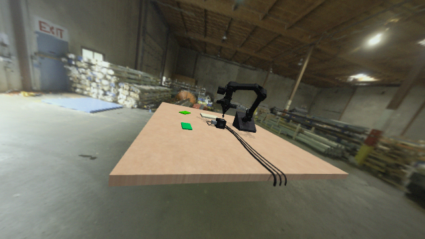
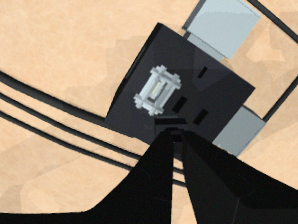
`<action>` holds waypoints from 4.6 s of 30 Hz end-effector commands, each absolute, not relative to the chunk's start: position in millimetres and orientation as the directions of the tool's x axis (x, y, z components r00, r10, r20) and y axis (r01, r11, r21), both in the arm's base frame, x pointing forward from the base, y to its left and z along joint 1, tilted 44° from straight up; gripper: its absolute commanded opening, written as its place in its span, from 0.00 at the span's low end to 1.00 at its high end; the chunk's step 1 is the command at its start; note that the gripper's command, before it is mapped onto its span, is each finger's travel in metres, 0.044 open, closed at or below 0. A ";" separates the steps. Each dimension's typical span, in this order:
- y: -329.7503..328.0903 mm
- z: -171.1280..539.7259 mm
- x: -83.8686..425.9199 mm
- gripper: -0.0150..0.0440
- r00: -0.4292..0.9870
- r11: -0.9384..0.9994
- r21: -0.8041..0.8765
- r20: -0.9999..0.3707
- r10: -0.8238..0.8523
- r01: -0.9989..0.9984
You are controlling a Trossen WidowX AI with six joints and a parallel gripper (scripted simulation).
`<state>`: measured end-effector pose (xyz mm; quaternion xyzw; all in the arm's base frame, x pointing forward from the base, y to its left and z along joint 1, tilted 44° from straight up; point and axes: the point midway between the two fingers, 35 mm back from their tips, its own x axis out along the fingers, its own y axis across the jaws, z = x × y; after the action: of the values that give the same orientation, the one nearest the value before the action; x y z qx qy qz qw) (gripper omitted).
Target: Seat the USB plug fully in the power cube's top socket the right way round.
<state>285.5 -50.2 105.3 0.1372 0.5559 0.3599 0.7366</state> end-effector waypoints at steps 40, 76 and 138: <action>-50.3 105.2 285.3 0.25 0.123 0.217 0.040 -0.720 0.683 -0.975; -46.9 104.3 286.1 0.25 0.128 0.220 0.041 -0.705 0.698 -0.975; -39.4 101.7 287.9 0.25 0.138 0.219 0.037 -0.668 0.731 -0.975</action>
<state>287.4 -39.8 101.7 -0.2090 0.2941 0.5882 0.7237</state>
